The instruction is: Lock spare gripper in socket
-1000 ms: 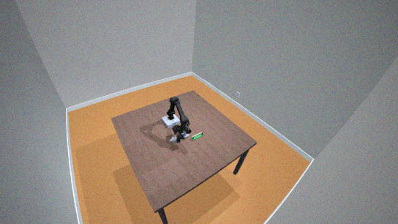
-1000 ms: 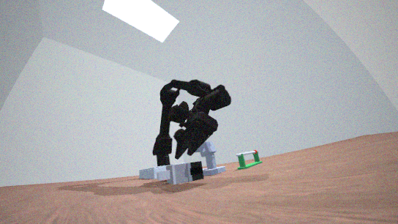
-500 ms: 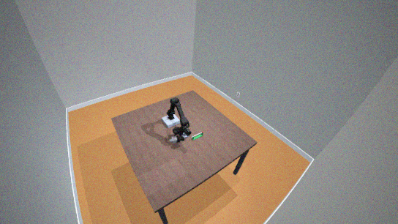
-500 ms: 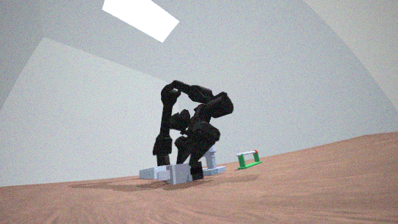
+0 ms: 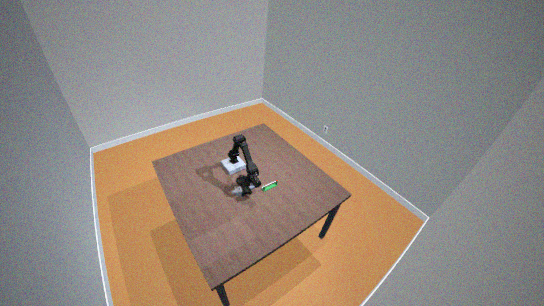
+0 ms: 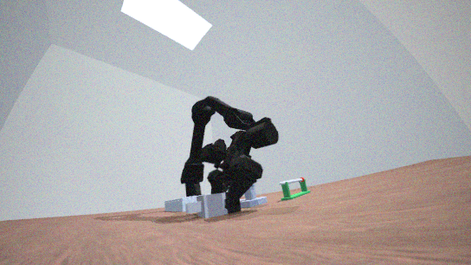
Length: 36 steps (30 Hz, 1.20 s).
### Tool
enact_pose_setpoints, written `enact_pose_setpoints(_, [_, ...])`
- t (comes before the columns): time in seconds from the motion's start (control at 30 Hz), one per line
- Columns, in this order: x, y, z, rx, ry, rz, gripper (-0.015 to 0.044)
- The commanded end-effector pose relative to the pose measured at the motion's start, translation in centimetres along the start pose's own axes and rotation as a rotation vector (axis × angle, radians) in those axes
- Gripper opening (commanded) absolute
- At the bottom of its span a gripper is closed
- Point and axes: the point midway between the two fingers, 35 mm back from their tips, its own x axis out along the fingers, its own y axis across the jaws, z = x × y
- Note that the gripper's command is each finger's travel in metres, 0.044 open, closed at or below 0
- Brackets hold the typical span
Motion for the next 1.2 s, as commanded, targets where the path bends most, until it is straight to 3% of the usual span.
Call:
enact_pose_setpoints(0.0, [0.5, -0.2, -0.2, 0.003, -0.003, -0.005, 0.0440])
enact_pose_setpoints(0.07, [0.6, -0.2, -0.3, 0.003, -0.003, -0.005, 0.0440])
enact_pose_setpoints(0.27, [0.6, -0.2, -0.3, 0.003, -0.003, -0.005, 0.0282])
enact_pose_setpoints(0.53, [0.6, -0.2, -0.3, 0.003, -0.003, -0.005, 0.0229])
enact_pose_setpoints(0.83, [-2.0, 0.3, 1.1, 0.003, -0.003, -0.005, 0.0000])
enact_pose_setpoints(1.17, [-6.8, 0.4, 3.8, 0.003, -0.003, -0.004, 0.0000])
